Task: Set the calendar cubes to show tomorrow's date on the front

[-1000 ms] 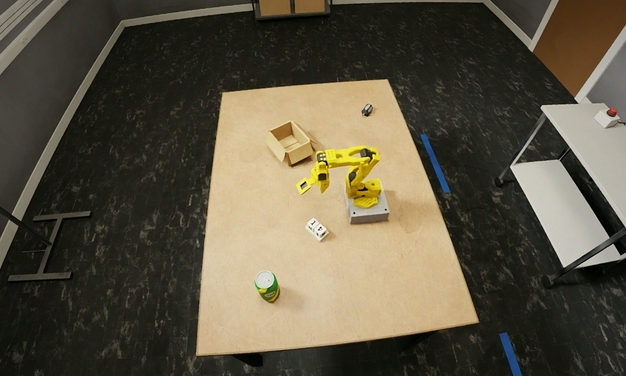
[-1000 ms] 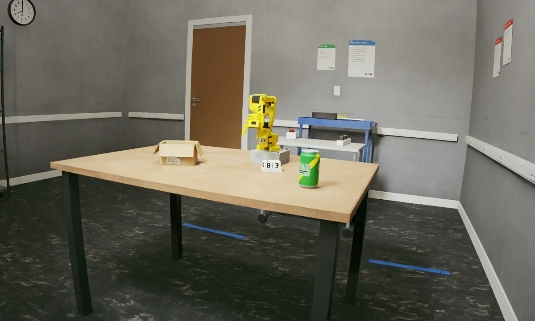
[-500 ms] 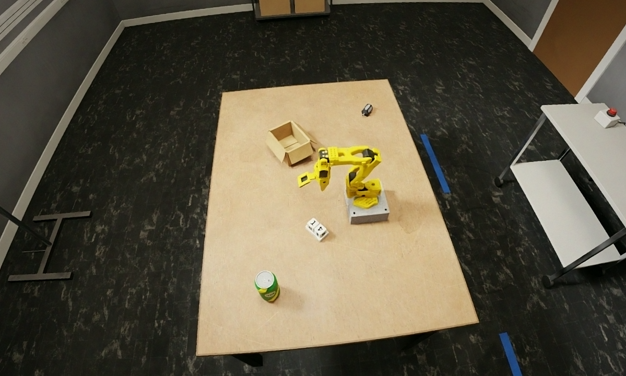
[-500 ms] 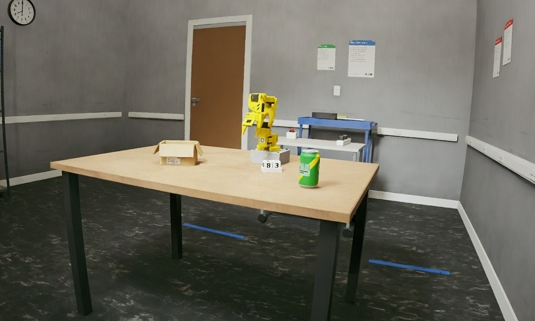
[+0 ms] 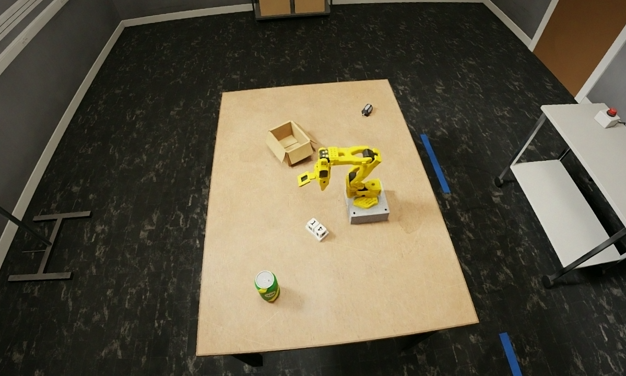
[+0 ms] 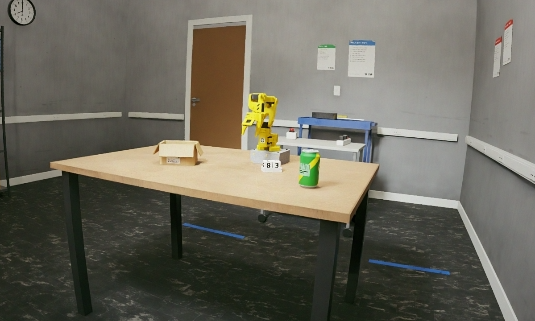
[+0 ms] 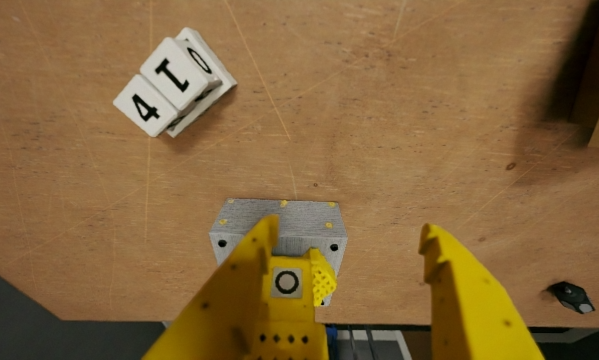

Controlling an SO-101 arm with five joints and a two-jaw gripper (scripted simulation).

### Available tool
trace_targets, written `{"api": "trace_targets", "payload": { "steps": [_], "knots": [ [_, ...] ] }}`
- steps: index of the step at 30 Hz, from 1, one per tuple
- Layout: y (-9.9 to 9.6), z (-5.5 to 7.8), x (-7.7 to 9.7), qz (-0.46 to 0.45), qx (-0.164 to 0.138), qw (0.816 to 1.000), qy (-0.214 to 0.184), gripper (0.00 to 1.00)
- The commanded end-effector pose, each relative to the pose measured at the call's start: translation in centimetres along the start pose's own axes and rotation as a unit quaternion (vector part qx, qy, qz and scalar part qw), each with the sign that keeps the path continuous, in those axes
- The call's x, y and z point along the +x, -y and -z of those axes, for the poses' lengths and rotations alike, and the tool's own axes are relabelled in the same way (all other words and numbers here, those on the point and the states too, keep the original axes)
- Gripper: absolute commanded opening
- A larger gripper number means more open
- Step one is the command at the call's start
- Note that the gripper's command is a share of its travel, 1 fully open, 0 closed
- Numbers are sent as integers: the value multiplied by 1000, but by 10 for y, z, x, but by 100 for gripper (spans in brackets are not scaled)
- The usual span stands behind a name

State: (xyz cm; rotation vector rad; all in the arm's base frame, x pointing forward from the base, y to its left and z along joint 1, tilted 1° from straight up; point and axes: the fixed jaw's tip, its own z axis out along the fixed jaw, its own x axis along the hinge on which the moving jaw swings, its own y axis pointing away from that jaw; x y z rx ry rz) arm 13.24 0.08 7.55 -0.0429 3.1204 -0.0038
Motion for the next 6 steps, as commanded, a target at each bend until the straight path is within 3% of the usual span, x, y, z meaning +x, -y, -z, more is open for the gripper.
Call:
{"api": "trace_targets", "payload": {
  "steps": [1,6],
  "knots": [
    [1,-1,4,-10,-1,1000,-6,36],
    [1,-1,4,-10,-1,1000,-6,36]
  ]
}}
